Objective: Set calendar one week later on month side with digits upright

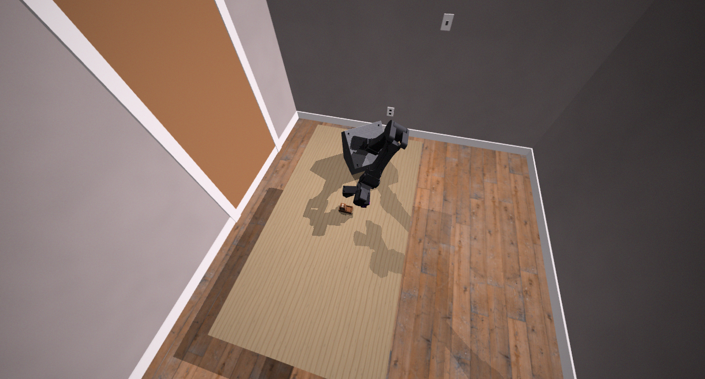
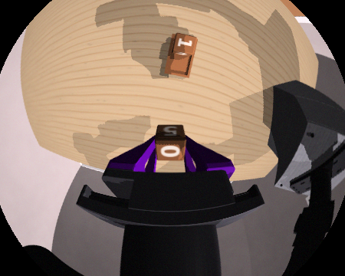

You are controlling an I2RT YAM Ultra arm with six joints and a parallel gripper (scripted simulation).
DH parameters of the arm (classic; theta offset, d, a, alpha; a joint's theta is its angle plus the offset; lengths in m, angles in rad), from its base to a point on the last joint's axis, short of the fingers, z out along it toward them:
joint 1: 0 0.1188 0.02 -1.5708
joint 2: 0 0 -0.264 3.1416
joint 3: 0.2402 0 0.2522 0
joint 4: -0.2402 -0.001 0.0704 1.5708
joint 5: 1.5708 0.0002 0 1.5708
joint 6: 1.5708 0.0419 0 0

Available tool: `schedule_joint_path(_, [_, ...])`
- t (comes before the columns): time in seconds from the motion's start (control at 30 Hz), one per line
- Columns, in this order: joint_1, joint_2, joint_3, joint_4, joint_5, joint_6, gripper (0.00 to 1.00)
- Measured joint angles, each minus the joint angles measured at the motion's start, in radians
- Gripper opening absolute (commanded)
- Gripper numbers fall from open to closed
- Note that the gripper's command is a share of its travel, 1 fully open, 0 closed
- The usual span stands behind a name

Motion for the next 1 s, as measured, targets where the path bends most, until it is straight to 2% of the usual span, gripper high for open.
schedule_joint_path(0.17, [0.006, -0.007, -0.001, 0.001, 0.005, 0.119, 0.27])
schedule_joint_path(0.33, [0.007, -0.011, -0.001, 0.001, 0.009, 0.172, 0.27])
schedule_joint_path(1.0, [0.017, -0.011, -0.006, 0.015, 0.013, 0.208, 0.27])
